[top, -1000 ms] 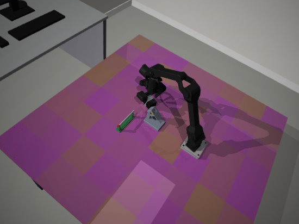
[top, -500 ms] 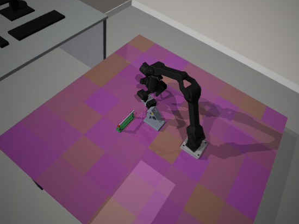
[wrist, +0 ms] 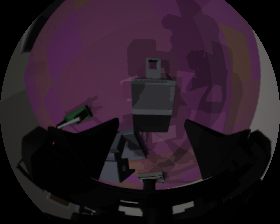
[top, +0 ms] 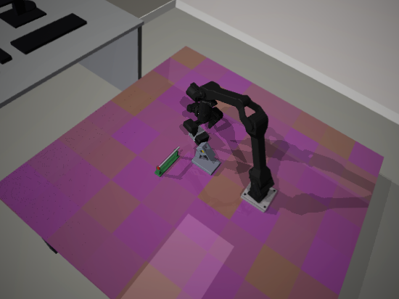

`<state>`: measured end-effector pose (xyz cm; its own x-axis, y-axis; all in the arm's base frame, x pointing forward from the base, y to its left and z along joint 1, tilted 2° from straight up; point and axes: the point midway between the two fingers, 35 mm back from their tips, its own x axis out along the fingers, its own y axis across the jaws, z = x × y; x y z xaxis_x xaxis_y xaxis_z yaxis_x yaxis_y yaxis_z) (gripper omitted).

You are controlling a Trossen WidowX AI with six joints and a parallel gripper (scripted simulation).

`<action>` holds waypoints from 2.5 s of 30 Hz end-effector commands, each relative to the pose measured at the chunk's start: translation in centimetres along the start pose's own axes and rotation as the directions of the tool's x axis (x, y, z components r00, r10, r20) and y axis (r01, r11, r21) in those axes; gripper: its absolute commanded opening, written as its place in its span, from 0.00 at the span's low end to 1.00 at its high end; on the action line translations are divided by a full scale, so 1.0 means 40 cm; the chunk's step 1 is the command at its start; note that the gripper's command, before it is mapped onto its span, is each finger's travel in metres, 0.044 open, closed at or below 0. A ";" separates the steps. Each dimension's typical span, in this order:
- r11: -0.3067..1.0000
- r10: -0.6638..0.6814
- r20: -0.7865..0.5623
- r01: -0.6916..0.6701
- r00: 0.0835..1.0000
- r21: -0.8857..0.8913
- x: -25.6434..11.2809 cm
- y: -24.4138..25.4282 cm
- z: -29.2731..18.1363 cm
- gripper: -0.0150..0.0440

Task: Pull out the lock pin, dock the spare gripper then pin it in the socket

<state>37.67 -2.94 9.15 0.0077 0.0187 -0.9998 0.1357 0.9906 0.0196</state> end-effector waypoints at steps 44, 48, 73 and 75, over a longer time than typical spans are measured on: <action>1.000 0.001 0.546 -0.003 0.838 0.002 -0.003 0.004 0.025 1.00; 1.000 0.001 0.546 -0.003 0.838 0.002 0.009 0.003 0.027 1.00; 1.000 0.001 0.546 -0.002 0.838 0.002 0.110 0.001 0.032 1.00; 1.000 0.001 0.546 -0.002 0.838 0.002 0.118 0.001 0.031 1.00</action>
<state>39.03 -2.93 4.95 0.5483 -0.0549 -0.8345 0.1345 0.9907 0.0231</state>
